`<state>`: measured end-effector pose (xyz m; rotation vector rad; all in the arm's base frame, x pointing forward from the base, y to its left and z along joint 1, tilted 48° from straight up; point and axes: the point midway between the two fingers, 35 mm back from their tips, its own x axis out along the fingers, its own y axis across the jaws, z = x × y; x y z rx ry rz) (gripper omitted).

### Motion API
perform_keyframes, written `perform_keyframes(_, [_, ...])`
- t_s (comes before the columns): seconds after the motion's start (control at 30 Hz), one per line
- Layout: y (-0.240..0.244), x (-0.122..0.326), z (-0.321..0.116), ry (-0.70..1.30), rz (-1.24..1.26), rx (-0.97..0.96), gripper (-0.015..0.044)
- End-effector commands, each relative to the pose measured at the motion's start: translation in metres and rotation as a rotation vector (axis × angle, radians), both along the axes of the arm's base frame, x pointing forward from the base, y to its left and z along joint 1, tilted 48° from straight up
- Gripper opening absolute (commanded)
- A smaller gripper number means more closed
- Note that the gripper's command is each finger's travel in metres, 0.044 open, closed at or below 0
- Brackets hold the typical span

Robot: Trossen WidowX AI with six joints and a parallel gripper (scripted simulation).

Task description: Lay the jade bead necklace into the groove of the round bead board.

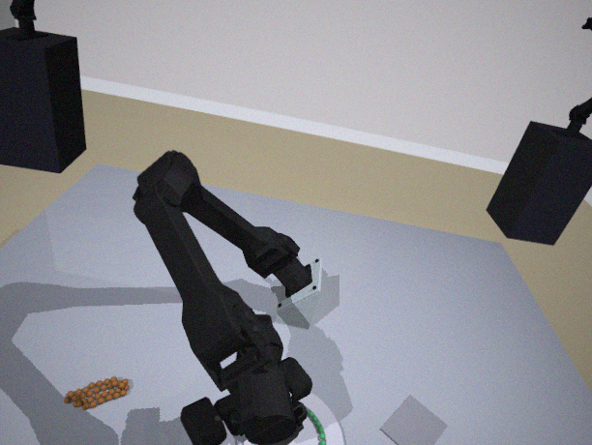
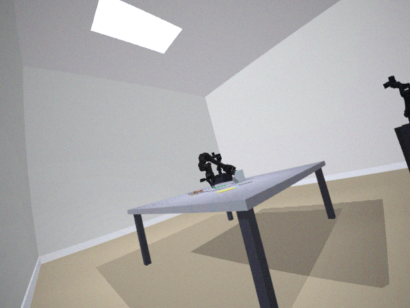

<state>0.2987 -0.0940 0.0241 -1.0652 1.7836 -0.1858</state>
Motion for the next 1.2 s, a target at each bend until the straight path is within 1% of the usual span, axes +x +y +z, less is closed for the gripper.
perform_keyframes(0.0, [0.001,0.0,0.0,-0.001,0.0,0.0,0.0])
perform_keyframes(0.57, [0.005,0.0,0.004,0.003,0.006,-0.003,0.0])
perform_keyframes(0.9, [0.0,0.001,0.008,0.003,0.006,-0.003,0.0])
perform_keyframes(1.13, [-0.006,0.0,0.003,0.003,0.006,-0.004,0.0])
perform_keyframes(1.17, [-0.003,0.001,0.005,0.0,0.002,-0.001,0.0026])
